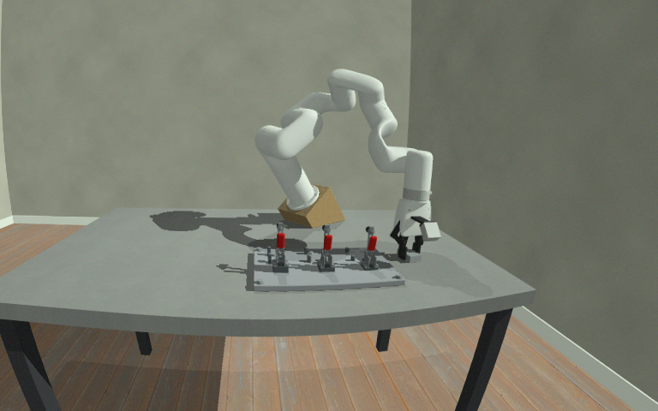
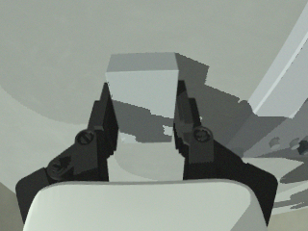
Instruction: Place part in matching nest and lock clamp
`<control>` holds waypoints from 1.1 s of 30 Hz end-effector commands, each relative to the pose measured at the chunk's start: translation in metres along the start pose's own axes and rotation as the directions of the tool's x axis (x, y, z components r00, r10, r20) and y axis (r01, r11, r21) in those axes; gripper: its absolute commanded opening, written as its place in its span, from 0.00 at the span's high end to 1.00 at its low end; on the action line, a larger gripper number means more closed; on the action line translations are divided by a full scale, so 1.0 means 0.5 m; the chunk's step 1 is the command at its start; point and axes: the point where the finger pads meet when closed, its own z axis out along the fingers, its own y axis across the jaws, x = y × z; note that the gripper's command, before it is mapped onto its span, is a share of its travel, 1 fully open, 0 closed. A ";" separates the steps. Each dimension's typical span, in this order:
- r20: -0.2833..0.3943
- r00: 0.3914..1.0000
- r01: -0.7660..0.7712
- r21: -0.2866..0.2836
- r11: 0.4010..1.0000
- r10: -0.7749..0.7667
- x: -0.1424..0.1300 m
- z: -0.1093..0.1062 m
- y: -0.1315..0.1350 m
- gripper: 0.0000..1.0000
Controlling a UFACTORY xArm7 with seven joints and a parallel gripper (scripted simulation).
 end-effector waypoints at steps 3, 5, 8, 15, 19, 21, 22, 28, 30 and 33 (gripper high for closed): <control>-0.003 1.000 0.000 0.003 1.000 0.000 0.002 -0.003 -0.002 1.00; -0.003 1.000 0.000 0.003 1.000 0.000 0.002 -0.003 -0.002 1.00; -0.003 1.000 0.000 0.003 1.000 0.000 0.002 -0.003 -0.002 1.00; -0.003 1.000 0.000 0.003 1.000 0.000 0.002 -0.003 -0.002 1.00; -0.003 1.000 0.000 0.003 1.000 0.000 0.002 -0.003 -0.002 1.00; -0.003 1.000 0.000 0.003 1.000 0.000 0.002 -0.004 -0.002 1.00; -0.003 1.000 0.000 0.003 1.000 0.000 0.002 -0.004 -0.002 1.00; -0.003 1.000 0.000 0.003 1.000 0.000 0.002 -0.008 -0.002 1.00; -0.003 1.000 0.000 0.003 1.000 0.000 0.002 -0.012 -0.002 1.00; -0.003 1.000 0.000 0.003 1.000 0.000 0.002 -0.022 -0.002 1.00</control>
